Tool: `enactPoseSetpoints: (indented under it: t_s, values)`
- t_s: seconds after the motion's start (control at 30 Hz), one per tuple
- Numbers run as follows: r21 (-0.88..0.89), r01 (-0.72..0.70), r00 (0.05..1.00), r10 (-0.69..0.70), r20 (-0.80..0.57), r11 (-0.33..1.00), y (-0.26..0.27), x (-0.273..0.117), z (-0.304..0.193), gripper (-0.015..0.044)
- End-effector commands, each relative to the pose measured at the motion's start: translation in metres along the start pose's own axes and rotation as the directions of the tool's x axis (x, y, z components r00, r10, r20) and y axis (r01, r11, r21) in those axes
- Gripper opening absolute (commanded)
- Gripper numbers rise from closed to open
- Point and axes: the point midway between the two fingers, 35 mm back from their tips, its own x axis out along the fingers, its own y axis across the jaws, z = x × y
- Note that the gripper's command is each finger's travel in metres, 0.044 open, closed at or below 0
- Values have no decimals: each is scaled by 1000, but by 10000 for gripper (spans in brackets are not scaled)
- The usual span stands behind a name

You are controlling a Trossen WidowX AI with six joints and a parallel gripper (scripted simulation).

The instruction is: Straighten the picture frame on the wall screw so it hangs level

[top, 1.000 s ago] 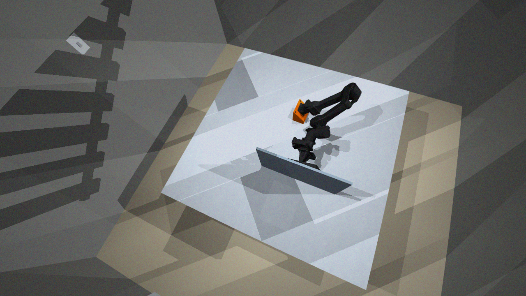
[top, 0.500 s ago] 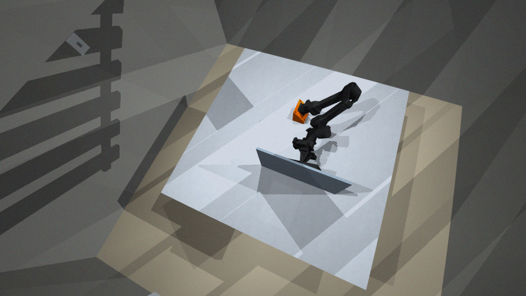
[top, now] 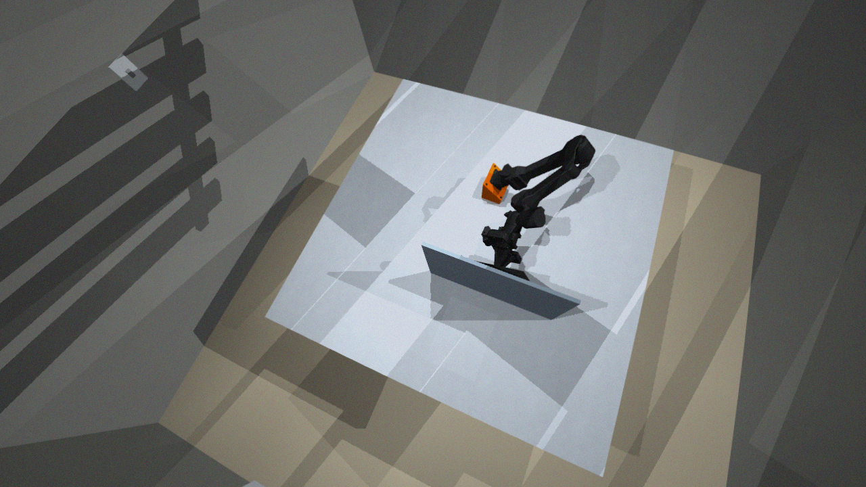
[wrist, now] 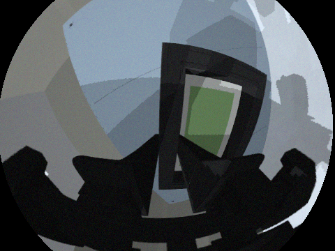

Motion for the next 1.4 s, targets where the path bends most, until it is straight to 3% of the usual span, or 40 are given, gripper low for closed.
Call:
enactPoseSetpoints:
  t_s: [0.0,1.1,1.37]
  values:
    - [-4,-10,1000,10,-6,1000,1,1,-2,0]
    - [-5,-2,1000,2,-5,1000,-5,1,-2,0]
    - [-83,-2,1000,2,-5,997,-5,1,-2,0]
